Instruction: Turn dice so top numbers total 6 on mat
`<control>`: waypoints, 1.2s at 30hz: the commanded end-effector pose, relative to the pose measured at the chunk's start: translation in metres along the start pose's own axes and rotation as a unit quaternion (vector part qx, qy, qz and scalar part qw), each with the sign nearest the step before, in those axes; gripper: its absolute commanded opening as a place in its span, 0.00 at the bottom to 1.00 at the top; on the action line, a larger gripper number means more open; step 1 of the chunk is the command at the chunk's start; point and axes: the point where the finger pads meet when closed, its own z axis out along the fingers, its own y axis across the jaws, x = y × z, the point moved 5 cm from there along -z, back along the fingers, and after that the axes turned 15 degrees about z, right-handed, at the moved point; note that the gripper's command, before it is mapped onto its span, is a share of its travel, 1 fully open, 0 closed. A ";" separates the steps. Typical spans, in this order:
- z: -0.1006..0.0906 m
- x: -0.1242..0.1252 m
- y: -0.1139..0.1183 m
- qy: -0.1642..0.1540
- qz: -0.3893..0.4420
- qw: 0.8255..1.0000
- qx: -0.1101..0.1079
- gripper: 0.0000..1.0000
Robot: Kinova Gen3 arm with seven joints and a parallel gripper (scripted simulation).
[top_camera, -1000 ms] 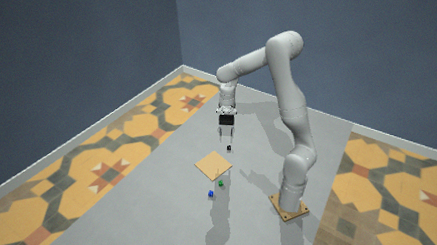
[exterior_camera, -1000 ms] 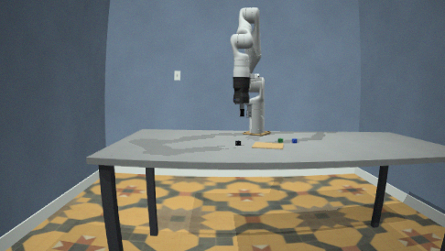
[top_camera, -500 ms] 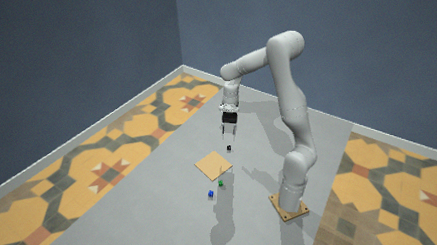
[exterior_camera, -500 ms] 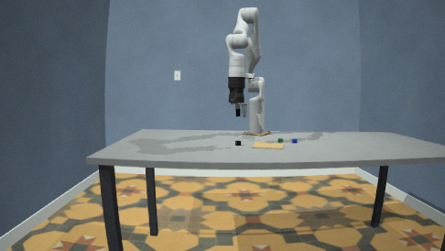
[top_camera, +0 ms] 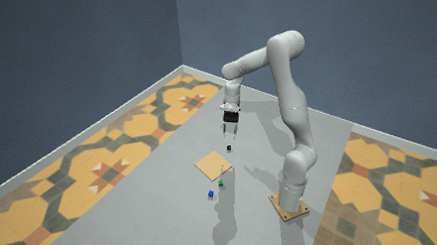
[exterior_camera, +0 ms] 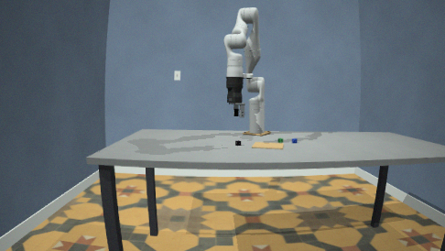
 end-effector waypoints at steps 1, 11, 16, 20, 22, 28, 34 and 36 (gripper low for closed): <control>-0.001 0.000 0.000 0.000 0.000 1.000 -0.001 1.00; 0.031 -0.001 0.002 0.000 0.000 1.000 -0.001 1.00; 0.052 -0.001 0.001 -0.001 0.000 1.000 -0.001 0.70; 0.052 -0.001 0.001 -0.001 0.000 1.000 -0.001 0.70; 0.052 -0.001 0.001 -0.001 0.000 1.000 -0.001 0.70; 0.052 -0.001 0.001 -0.001 0.000 1.000 -0.001 0.70; 0.052 -0.001 0.001 -0.001 0.000 1.000 -0.001 0.70; 0.052 -0.001 0.001 -0.001 0.000 1.000 -0.001 0.70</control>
